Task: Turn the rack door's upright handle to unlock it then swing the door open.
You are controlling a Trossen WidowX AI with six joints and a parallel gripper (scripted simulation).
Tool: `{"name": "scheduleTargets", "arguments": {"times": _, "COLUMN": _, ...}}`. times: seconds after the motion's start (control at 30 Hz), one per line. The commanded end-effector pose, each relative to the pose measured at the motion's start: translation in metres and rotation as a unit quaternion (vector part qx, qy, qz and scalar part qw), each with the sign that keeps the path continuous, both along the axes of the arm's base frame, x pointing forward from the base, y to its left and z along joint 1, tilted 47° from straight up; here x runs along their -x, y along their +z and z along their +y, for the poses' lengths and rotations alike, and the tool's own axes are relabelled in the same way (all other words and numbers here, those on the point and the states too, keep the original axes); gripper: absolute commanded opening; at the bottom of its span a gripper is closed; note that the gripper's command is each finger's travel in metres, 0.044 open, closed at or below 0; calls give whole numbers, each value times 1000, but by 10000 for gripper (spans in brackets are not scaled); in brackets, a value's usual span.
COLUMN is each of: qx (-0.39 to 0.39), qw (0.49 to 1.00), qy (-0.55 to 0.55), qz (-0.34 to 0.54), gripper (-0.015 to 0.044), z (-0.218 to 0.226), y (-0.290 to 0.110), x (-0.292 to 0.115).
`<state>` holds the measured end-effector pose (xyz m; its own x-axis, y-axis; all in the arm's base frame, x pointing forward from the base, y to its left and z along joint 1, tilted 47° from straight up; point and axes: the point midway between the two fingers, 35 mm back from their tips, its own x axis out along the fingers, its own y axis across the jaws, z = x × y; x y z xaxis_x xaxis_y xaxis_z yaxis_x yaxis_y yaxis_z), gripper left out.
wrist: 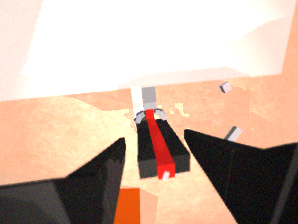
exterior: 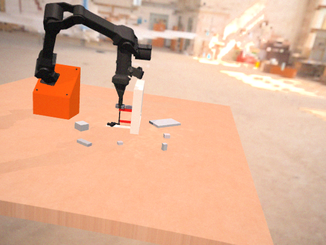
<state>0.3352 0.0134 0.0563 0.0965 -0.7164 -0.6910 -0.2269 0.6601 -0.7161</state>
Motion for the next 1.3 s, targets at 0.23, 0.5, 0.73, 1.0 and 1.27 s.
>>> {"name": "scheduleTargets", "arguments": {"times": 0.23, "qx": 3, "qw": 1000, "qy": 2, "qz": 2, "gripper": 177, "z": -7, "y": -6, "x": 1}}
{"name": "scheduleTargets", "arguments": {"times": 0.5, "qx": 3, "qw": 1000, "qy": 2, "qz": 2, "gripper": 65, "z": -7, "y": -6, "x": 1}}
{"name": "scheduleTargets", "arguments": {"times": 0.73, "qx": 3, "qw": 1000, "qy": 2, "qz": 2, "gripper": 18, "z": -7, "y": -6, "x": 1}}
{"name": "scheduleTargets", "arguments": {"times": 1.0, "qx": -3, "qw": 998, "qy": -40, "qz": -42, "gripper": 10, "z": -7, "y": -6, "x": 1}}
{"name": "scheduleTargets", "arguments": {"times": 1.27, "qx": -22, "qw": 968, "qy": -174, "qz": -181, "gripper": 10, "z": -7, "y": -6, "x": 1}}
